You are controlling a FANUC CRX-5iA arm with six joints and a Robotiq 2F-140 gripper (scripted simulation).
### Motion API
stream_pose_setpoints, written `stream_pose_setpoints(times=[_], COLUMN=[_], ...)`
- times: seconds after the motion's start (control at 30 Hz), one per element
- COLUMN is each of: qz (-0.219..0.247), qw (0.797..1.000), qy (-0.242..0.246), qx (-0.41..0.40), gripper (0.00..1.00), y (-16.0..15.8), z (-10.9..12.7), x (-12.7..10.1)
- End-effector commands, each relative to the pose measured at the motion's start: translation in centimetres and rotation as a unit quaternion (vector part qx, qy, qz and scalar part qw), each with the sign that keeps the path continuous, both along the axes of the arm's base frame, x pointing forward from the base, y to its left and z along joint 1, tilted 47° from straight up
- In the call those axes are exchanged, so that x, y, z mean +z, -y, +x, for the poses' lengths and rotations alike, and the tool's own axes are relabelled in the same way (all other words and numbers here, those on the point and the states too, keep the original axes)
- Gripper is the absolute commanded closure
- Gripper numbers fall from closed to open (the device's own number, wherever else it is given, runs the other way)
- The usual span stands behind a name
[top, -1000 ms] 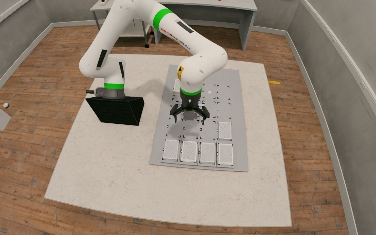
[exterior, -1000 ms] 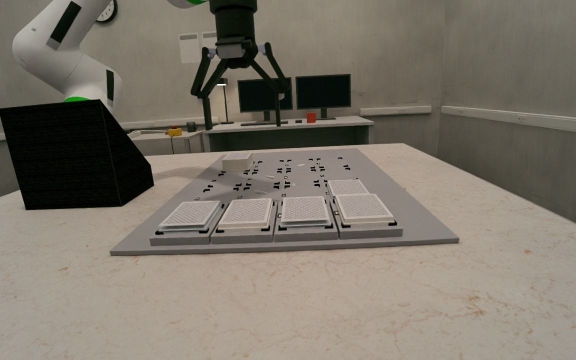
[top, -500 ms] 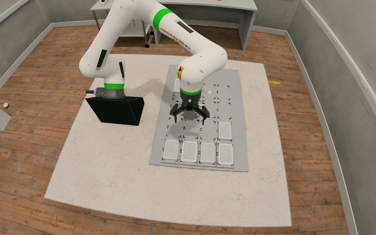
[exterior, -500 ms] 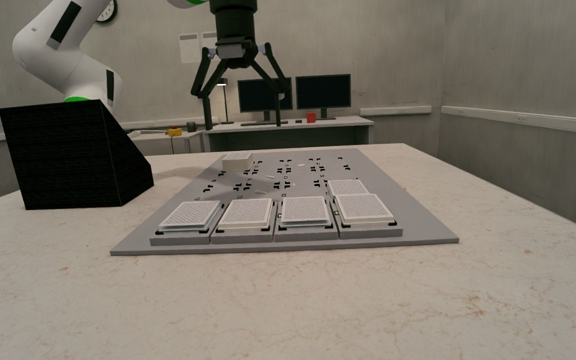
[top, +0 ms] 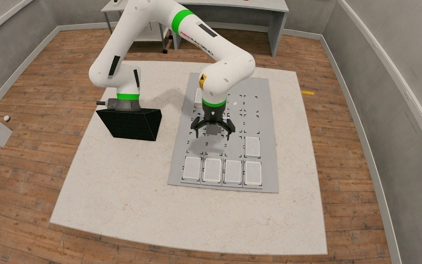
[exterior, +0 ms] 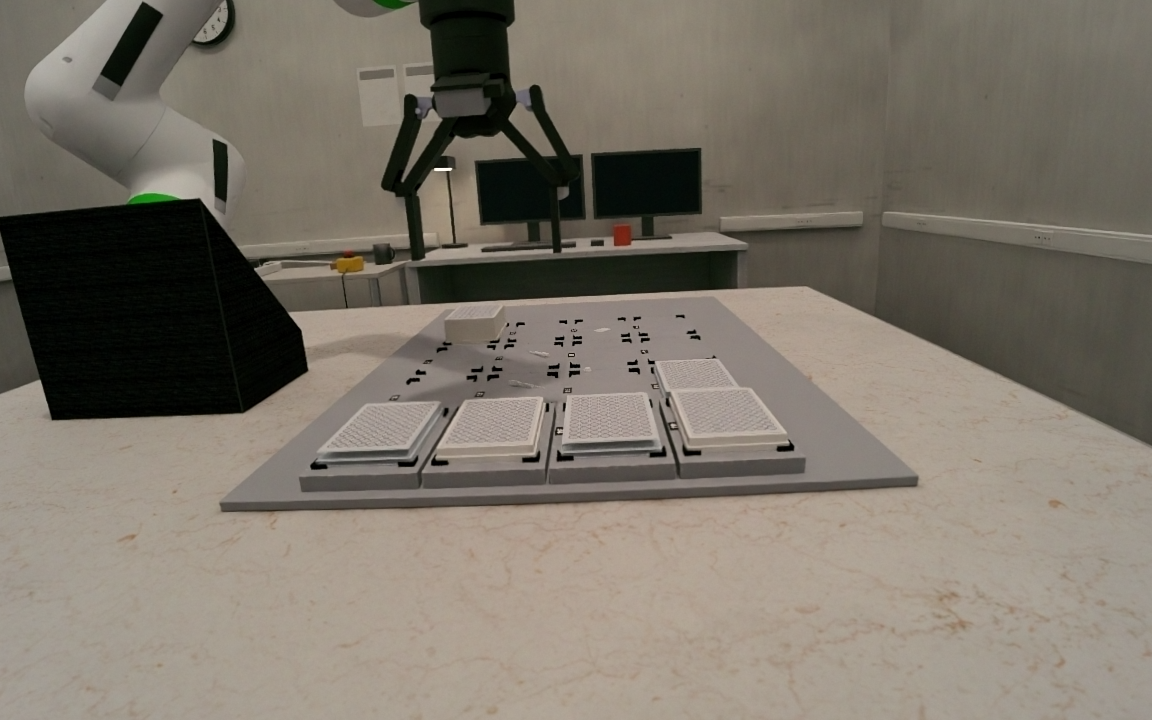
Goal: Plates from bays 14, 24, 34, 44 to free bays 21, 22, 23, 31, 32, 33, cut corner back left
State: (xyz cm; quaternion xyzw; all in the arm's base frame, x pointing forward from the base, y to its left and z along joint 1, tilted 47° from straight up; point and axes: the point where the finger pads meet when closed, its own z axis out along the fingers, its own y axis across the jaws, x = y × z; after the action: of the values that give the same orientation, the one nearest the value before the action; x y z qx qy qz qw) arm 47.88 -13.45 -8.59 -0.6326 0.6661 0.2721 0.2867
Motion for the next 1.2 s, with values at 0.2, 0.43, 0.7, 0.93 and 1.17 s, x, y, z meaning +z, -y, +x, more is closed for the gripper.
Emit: stream_pose_setpoints(times=[0.2, 0.43, 0.7, 0.93, 1.17], qz=[-0.001, -0.001, -0.001, -0.001, -0.001], qw=[1.0, 1.0, 1.0, 1.0, 1.0], qy=[0.001, 0.001, 0.001, 0.001, 0.001], qx=[0.0, 0.0, 0.0, 0.0, 0.0], gripper=[0.0, 0.0, 0.0, 0.0, 0.0], y=[0.1, -0.4, -2.1, -4.0, -5.4], z=[0.0, 0.1, 0.1, 0.2, 0.3], x=[0.1, 0.6, 2.4, 4.4, 5.9])
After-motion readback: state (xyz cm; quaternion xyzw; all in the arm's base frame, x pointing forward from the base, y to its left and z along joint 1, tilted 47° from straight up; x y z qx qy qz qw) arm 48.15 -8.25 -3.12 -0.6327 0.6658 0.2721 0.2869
